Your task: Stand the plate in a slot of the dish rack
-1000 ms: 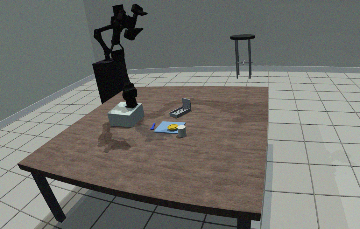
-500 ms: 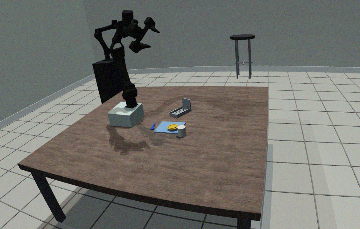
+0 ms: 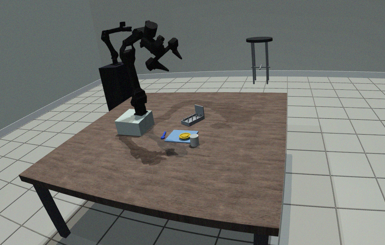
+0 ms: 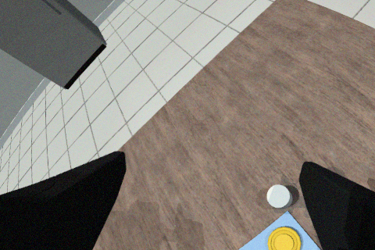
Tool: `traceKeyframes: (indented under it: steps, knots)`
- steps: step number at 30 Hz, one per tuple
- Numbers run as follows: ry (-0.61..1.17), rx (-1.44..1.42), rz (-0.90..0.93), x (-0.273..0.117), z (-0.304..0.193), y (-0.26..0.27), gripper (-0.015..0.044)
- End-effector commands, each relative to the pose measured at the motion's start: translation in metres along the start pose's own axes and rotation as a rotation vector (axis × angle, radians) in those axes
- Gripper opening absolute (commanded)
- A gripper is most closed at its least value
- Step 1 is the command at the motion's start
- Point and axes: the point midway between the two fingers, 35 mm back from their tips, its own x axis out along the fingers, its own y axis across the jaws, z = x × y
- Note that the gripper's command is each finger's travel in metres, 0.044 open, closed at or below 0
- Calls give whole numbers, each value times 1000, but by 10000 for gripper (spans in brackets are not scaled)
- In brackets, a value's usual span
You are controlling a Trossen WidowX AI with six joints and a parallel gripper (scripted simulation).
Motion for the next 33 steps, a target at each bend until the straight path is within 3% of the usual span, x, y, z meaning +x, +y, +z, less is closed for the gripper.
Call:
traceKeyframes:
  steps: [1, 17, 33]
  knots:
    - [107, -87, -58, 27, -21, -11, 400]
    - [462, -405, -177, 89, -90, -42, 400]
    - [861, -757, -204, 122, -164, -71, 400]
